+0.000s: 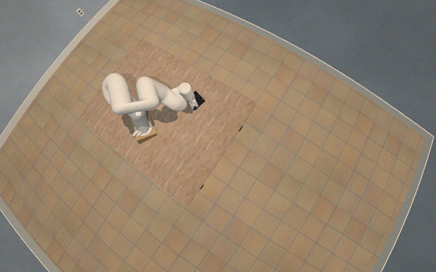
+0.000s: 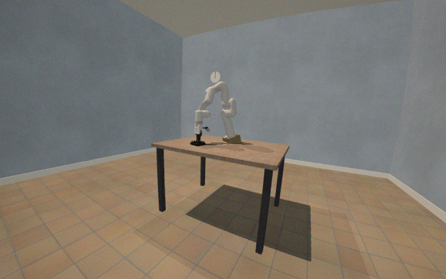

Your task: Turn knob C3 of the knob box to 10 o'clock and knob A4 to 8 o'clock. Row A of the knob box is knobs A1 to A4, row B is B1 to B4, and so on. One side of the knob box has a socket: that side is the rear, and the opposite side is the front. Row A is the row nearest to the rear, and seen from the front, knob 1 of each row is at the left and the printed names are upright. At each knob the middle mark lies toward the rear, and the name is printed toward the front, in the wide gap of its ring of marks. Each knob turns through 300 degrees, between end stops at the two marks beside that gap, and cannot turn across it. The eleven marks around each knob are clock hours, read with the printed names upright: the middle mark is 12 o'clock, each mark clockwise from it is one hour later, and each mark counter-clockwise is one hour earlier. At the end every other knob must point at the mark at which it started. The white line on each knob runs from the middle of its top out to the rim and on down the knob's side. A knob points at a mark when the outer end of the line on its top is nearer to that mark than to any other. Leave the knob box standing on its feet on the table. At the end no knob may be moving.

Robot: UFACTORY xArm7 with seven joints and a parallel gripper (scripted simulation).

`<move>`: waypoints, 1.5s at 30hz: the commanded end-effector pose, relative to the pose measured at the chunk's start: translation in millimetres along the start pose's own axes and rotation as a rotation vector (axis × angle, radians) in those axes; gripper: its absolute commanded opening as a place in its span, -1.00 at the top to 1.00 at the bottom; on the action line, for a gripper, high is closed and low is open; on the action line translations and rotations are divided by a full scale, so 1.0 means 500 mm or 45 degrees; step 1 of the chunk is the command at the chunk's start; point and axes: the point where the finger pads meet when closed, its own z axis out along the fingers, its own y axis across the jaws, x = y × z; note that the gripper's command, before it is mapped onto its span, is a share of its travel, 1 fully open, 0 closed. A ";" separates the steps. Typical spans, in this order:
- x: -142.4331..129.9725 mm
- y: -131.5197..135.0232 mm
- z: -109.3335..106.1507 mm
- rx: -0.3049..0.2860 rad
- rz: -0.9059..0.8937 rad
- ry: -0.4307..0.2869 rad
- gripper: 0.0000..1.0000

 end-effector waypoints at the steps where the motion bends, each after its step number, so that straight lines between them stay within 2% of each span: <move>1: -0.002 0.000 -0.001 0.000 0.000 -0.004 0.84; 24: -0.002 0.000 -0.001 0.000 -0.014 -0.004 0.84; 45: -0.002 0.000 -0.001 0.001 -0.445 -0.004 0.84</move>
